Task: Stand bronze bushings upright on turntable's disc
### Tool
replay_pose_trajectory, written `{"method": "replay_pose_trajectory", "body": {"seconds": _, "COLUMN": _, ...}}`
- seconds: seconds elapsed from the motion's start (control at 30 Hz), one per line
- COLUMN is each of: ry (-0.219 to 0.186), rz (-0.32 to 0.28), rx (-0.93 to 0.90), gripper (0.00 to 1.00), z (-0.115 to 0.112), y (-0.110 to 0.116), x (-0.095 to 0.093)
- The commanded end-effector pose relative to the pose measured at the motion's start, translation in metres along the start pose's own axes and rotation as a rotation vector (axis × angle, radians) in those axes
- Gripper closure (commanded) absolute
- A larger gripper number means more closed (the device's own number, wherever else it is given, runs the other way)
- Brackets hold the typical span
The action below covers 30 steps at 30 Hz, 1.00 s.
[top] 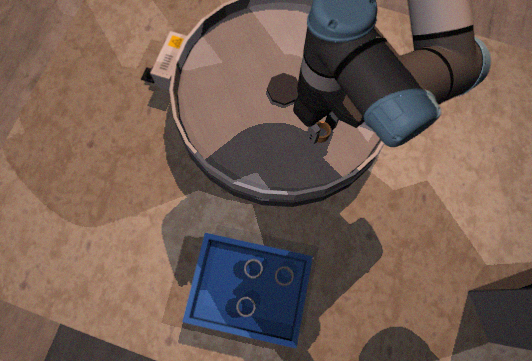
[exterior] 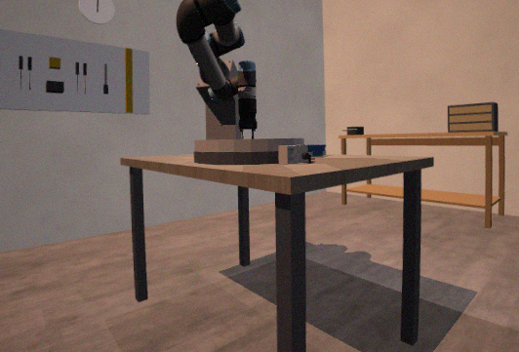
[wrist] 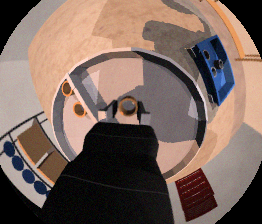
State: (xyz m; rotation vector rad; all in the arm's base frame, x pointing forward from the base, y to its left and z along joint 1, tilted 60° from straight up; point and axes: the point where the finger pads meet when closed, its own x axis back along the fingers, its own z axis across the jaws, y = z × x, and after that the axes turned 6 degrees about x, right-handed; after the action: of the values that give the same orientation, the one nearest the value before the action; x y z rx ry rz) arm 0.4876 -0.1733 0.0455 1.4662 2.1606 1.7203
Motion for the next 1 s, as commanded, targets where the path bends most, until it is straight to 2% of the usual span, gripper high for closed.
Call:
{"method": "replay_pose_trajectory", "body": {"seconds": 0.0, "ry": -0.001, "rz": -0.003, "rx": -0.001, "gripper": 0.22, "z": 0.0, "y": 0.001, "x": -0.001}}
{"method": "replay_pose_trajectory", "body": {"seconds": 0.23, "ry": 0.001, "rz": -0.001, "rx": 0.0, "gripper": 0.22, "z": 0.0, "y": 0.0, "x": 0.007}}
{"method": "replay_pose_trajectory", "body": {"seconds": 0.6, "ry": 0.001, "rz": -0.001, "rx": 0.0, "gripper": 0.22, "z": 0.0, "y": 0.0, "x": 0.049}}
{"method": "replay_pose_trajectory", "body": {"seconds": 0.97, "ry": 0.0, "rz": -0.001, "rx": -0.001, "gripper": 0.22, "z": 0.0, "y": 0.0, "x": 0.051}}
